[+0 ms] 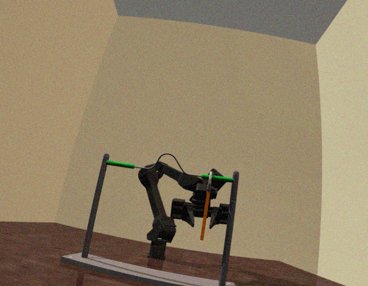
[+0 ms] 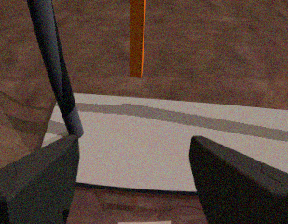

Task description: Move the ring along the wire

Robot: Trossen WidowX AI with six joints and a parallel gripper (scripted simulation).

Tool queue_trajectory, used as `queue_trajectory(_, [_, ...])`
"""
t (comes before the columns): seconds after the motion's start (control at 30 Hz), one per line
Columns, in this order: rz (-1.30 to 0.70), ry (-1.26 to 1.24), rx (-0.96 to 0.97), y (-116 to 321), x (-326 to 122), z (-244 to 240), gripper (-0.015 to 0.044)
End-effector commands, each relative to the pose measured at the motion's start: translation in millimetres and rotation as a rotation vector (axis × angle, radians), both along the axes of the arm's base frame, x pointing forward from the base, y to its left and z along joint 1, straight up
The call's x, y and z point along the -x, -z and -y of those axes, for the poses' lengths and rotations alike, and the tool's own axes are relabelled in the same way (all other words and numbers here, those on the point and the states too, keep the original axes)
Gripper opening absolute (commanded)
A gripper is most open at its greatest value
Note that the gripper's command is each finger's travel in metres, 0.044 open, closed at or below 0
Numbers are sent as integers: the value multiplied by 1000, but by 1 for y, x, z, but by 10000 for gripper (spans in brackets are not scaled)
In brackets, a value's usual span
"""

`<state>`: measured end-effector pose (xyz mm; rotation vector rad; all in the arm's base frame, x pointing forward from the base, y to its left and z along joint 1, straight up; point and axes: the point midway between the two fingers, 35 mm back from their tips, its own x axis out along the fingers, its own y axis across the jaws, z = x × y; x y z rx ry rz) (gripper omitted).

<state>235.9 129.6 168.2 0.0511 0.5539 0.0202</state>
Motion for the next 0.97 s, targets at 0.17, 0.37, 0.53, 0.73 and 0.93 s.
queue_trajectory(0.17, [19,-6,-16,-26,31,2,440])
queue_trajectory(0.37, [19,-6,-16,-26,31,2,440])
queue_trajectory(0.53, [19,-6,-16,-26,31,2,440])
queue_trajectory(0.73, [19,-6,-16,-26,31,2,440])
queue_trajectory(0.93, [19,-6,-16,-26,31,2,440])
